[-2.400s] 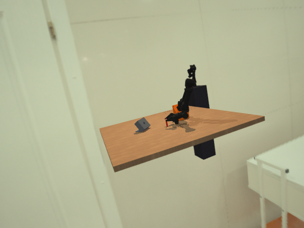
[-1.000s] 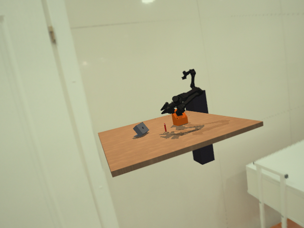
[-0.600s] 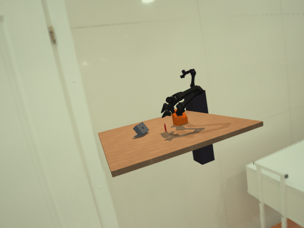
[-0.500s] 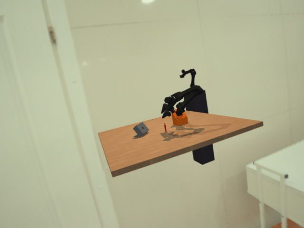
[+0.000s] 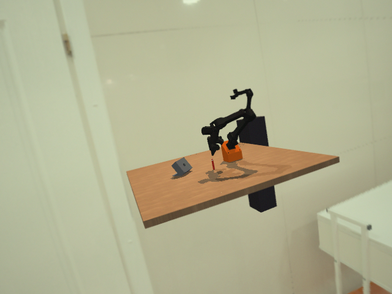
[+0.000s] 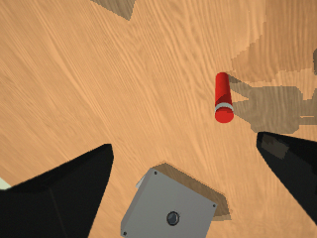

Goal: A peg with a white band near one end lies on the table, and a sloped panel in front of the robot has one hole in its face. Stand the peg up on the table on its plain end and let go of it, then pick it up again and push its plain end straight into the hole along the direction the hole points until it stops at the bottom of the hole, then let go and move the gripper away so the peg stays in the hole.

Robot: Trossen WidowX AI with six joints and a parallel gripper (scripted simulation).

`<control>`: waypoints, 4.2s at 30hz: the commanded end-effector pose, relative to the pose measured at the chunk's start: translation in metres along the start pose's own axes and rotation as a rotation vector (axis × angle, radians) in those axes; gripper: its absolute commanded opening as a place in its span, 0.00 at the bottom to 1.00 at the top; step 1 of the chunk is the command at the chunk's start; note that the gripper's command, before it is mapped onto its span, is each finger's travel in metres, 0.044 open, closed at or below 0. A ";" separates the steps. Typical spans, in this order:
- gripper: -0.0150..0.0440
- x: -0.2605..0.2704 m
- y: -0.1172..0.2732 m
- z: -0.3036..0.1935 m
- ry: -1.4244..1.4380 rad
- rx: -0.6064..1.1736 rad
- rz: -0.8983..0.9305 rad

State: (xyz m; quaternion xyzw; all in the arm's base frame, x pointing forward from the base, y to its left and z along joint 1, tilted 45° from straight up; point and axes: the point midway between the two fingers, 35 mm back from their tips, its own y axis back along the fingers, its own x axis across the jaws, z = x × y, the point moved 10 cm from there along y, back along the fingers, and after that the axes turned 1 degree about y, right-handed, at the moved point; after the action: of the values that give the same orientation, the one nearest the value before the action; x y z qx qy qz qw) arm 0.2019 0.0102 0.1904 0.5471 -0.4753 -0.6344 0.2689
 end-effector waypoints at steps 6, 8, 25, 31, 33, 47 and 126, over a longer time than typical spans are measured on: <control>1.00 0.008 -0.006 -0.027 -0.025 -0.208 -0.179; 1.00 0.011 -0.007 -0.034 -0.038 -0.246 -0.231; 1.00 0.010 -0.026 -0.038 -0.031 -0.282 -0.302; 1.00 0.008 -0.031 -0.037 -0.030 -0.281 -0.301; 1.00 0.007 -0.034 -0.036 -0.030 -0.281 -0.301; 1.00 0.000 -0.055 -0.031 -0.030 -0.280 -0.299; 0.25 0.010 -0.017 -0.046 0.063 -0.207 -0.178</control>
State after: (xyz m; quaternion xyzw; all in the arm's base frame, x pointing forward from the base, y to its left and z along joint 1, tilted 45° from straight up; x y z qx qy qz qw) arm 0.2453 -0.0065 0.1728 0.5742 -0.3369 -0.6944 0.2732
